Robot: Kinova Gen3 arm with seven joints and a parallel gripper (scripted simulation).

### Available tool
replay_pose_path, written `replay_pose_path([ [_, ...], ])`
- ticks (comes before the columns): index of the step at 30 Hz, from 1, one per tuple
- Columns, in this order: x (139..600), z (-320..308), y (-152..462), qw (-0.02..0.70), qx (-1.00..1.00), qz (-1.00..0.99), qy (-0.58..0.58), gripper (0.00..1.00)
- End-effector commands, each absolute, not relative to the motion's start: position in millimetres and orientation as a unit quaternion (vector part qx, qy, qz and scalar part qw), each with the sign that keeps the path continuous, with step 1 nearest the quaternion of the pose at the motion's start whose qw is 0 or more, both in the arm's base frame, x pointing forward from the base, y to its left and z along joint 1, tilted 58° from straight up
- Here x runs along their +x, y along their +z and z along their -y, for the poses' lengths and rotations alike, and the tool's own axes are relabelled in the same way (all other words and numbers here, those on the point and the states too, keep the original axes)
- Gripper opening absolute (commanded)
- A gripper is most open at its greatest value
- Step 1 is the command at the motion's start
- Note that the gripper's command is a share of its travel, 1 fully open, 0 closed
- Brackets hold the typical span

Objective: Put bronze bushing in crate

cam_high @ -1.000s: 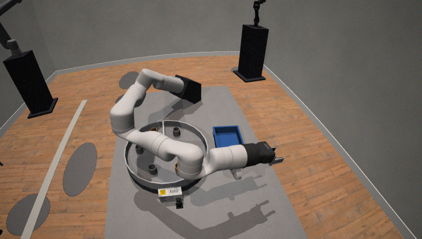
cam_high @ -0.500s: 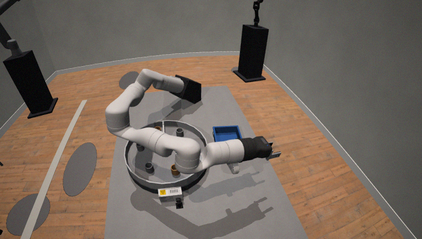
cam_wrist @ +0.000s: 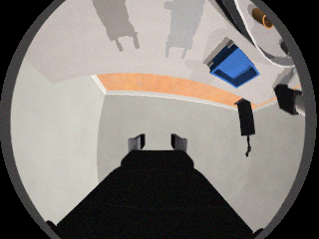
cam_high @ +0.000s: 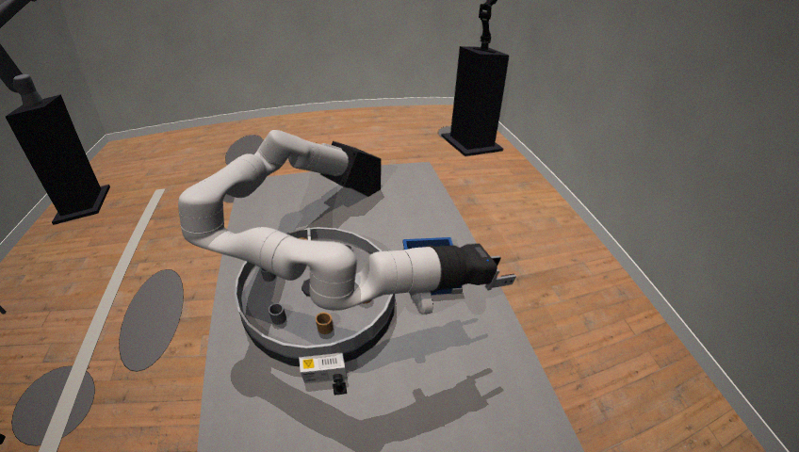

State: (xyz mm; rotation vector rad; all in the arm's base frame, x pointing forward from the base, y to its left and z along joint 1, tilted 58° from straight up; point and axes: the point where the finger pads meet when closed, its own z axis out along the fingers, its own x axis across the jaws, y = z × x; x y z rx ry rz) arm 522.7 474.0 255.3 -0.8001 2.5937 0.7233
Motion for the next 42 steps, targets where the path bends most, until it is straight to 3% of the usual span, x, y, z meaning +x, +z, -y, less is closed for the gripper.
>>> replay_pose_path([
  [1,496,-462,263,0.166,-0.284,-0.910,0.253,1.00],
  [3,475,-452,267,0.166,-0.284,-0.910,0.253,1.00],
  [15,475,-452,267,0.166,-0.284,-0.910,0.253,1.00],
  [20,423,-427,277,0.165,-0.285,-0.910,0.253,1.00],
  [32,423,-427,277,0.165,-0.285,-0.910,0.253,1.00],
  [37,372,-402,287,0.164,-0.285,-0.910,0.253,1.00],
  [42,372,-402,287,0.164,-0.285,-0.910,0.253,1.00],
])
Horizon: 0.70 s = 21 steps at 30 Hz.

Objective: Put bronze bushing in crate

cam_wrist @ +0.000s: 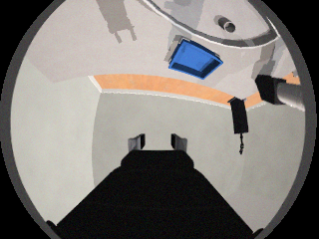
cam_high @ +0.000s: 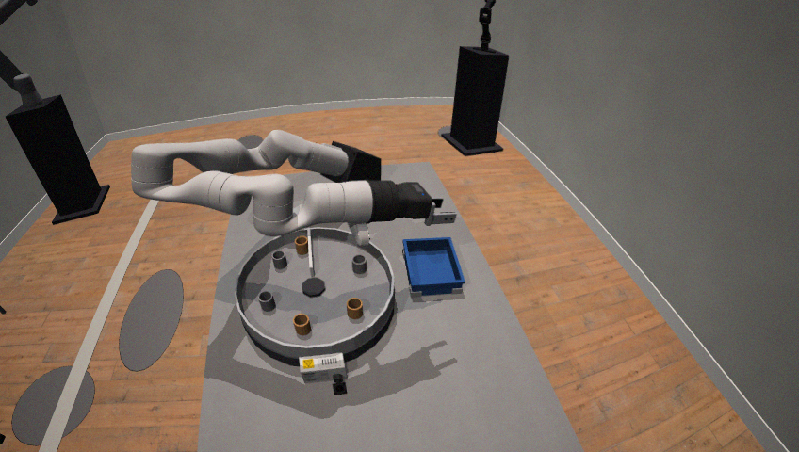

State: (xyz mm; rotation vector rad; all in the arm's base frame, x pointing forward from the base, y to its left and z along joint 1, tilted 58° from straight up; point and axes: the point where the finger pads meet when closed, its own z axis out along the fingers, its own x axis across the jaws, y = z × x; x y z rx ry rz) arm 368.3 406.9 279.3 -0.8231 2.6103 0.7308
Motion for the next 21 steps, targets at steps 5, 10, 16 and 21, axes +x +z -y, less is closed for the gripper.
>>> replay_pose_path([
  [5,372,-402,287,0.164,-0.285,-0.910,0.253,1.00],
  [10,340,-388,293,0.162,-0.285,-0.910,0.253,1.00],
  [16,320,-378,297,0.162,-0.285,-0.910,0.253,1.00],
  [21,320,-378,297,0.162,-0.285,-0.910,0.253,1.00],
])
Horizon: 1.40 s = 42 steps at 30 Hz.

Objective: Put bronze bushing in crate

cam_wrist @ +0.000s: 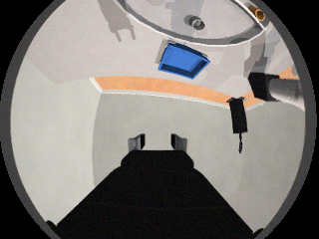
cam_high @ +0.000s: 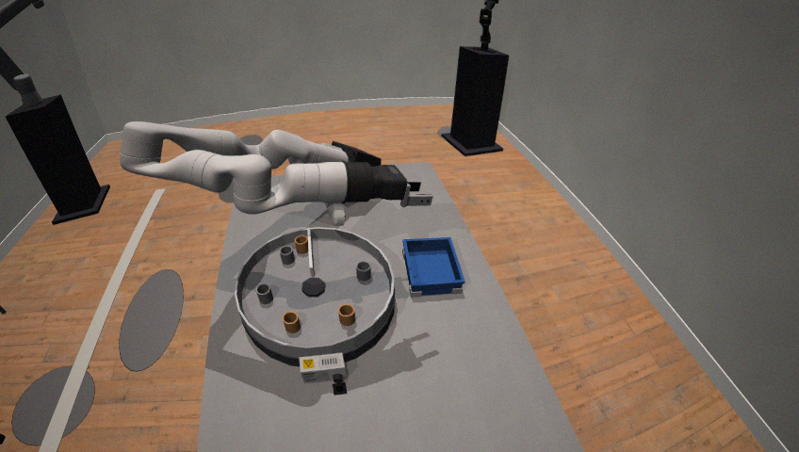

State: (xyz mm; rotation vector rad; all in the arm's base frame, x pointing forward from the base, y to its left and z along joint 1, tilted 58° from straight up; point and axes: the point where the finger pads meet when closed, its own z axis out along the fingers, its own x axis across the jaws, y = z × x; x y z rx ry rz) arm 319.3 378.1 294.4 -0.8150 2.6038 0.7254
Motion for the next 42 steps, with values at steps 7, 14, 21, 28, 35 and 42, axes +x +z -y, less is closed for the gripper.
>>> replay_pose_path([
  [7,278,-358,306,0.161,-0.285,-0.910,0.253,1.00],
  [14,268,-353,308,0.161,-0.285,-0.910,0.253,1.00],
  [21,258,-348,309,0.159,-0.285,-0.910,0.254,1.00],
  [28,217,-327,318,0.159,-0.285,-0.910,0.254,1.00],
  [35,217,-327,318,0.159,-0.285,-0.910,0.254,1.00],
  [42,217,-327,318,0.182,-0.272,-0.934,0.144,1.00],
])
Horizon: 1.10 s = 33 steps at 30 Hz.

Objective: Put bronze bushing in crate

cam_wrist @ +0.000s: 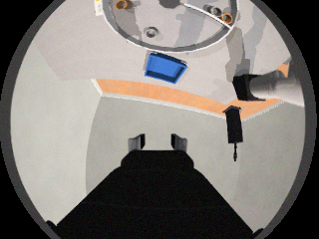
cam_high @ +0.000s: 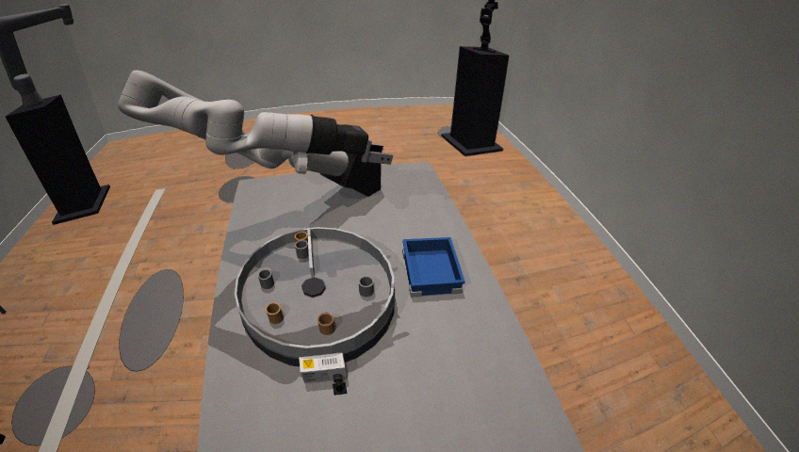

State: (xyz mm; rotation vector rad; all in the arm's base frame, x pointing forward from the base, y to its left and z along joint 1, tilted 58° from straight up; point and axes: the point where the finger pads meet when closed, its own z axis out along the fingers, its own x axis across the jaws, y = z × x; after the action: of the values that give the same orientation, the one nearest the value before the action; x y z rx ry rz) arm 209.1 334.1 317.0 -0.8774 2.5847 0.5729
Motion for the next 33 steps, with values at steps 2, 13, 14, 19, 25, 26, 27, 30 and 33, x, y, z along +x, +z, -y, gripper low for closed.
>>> replay_pose_path([
  [2,217,-327,318,0.182,-0.272,-0.934,0.144,1.00],
  [13,215,-328,319,0.188,-0.271,-0.936,0.122,1.00],
  [14,215,-328,319,0.193,-0.268,-0.939,0.100,1.00],
  [19,216,-327,320,0.206,-0.257,-0.944,0.032,1.00],
  [25,216,-327,320,0.206,-0.257,-0.944,0.032,1.00],
  [26,216,-327,320,0.206,-0.257,-0.944,0.032,1.00],
  [27,216,-327,320,0.206,-0.257,-0.944,0.032,1.00],
  [30,201,-334,319,0.210,-0.273,-0.939,0.018,1.00],
  [33,202,-334,320,0.223,-0.260,-0.938,-0.049,1.00],
])
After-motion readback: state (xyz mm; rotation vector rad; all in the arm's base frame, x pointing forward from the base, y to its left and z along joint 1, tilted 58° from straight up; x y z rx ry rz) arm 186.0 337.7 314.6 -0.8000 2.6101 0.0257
